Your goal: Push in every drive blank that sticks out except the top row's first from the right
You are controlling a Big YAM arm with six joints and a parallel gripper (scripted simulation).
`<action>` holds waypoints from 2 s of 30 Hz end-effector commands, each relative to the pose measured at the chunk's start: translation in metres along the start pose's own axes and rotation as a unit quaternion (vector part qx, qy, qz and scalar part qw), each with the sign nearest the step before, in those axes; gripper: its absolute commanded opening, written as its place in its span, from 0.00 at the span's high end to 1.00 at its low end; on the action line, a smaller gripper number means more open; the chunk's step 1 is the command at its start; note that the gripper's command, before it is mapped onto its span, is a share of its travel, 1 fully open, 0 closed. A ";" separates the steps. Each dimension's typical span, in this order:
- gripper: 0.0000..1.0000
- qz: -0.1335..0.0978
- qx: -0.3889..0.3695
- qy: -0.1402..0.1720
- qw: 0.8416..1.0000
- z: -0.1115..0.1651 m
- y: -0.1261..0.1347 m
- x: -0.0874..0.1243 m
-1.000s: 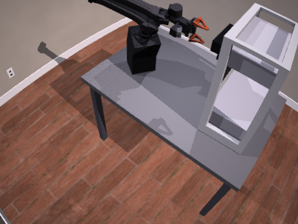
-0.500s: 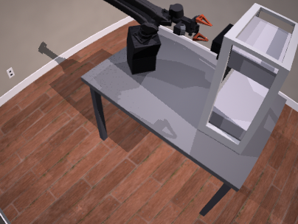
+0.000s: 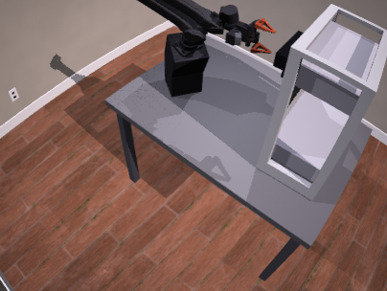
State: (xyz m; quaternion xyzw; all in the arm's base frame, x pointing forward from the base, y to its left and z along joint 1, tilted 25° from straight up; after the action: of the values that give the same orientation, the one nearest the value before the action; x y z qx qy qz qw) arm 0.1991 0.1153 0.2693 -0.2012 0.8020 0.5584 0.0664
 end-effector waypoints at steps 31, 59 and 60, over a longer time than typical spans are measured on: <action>0.00 -0.013 -0.006 -0.007 1.000 -0.034 0.050 -0.021; 0.00 -0.022 -0.010 -0.013 1.000 -0.036 0.054 -0.020; 0.00 -0.022 -0.010 -0.013 1.000 -0.036 0.054 -0.020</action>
State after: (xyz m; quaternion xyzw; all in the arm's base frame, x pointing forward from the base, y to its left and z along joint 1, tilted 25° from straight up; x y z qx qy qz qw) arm 0.1983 0.1029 0.3067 -0.2011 0.8055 0.5535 0.0657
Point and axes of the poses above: the point where the finger pads meet when closed, its own x axis back along the fingers, its own y axis across the jaws, z = x × y, the point moved 8 cm from there along x, back along the fingers, and after that the axes turned 8 degrees about x, right-handed, at the moved point
